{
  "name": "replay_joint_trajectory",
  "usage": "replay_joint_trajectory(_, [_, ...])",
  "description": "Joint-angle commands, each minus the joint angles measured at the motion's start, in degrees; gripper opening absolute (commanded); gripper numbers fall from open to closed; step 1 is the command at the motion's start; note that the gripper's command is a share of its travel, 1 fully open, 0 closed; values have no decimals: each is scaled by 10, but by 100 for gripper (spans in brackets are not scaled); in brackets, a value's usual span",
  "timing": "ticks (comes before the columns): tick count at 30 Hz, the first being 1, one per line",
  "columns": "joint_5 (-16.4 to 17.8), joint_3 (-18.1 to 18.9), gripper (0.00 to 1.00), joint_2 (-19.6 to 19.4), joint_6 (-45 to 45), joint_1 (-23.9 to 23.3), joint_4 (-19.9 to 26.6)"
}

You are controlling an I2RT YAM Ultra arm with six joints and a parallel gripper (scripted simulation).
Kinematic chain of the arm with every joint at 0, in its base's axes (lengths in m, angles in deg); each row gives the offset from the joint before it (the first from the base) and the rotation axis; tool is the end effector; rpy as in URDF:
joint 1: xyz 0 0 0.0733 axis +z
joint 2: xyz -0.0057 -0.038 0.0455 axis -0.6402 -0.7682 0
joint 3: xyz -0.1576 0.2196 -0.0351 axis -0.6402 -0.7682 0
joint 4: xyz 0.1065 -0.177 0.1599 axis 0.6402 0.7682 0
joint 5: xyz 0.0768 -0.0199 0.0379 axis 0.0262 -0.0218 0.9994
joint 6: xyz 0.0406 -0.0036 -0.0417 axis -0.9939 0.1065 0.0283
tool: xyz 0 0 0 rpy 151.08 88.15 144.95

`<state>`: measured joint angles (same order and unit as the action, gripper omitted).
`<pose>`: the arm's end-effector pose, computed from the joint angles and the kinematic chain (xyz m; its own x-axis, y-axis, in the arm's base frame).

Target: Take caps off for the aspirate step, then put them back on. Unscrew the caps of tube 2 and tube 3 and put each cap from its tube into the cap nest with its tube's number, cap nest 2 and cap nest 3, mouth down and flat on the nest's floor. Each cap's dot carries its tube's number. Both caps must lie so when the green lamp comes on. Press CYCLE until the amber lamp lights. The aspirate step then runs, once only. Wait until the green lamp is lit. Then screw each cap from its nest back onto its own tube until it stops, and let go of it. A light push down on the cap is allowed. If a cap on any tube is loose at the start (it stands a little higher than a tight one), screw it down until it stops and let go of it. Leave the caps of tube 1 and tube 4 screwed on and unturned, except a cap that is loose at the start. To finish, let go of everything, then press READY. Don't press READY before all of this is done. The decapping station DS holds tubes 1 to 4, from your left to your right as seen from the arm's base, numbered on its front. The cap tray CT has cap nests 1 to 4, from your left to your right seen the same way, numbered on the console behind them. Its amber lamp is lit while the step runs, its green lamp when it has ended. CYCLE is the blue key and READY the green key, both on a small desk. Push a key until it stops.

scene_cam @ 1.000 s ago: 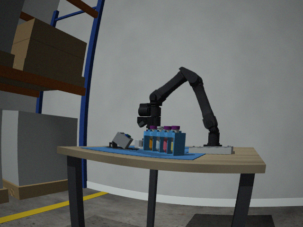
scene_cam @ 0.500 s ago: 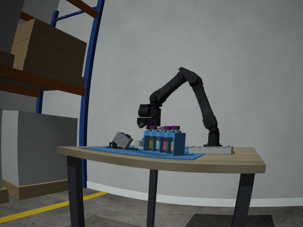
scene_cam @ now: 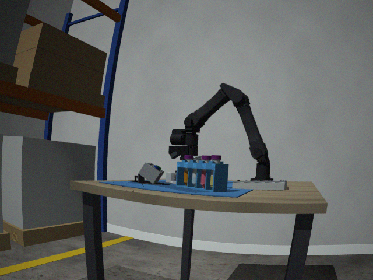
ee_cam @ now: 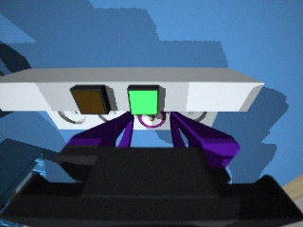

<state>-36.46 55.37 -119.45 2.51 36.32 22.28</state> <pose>0.3495 -0.0223 0.1461 -0.9995 0.0138 -0.0272 0.0151 0.9986 -0.0499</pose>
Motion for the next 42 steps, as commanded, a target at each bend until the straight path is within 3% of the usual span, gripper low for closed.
replay_joint_trajectory(1, [1, 0, 47, 5, 1, -1, -6])
replay_joint_trajectory(27, [1, -8, 47, 10, 1, -1, -8])
replay_joint_trajectory(28, [1, -8, 0, 11, 1, -1, -8])
replay_joint_trajectory(42, [1, -8, 0, 11, 1, -1, -8])
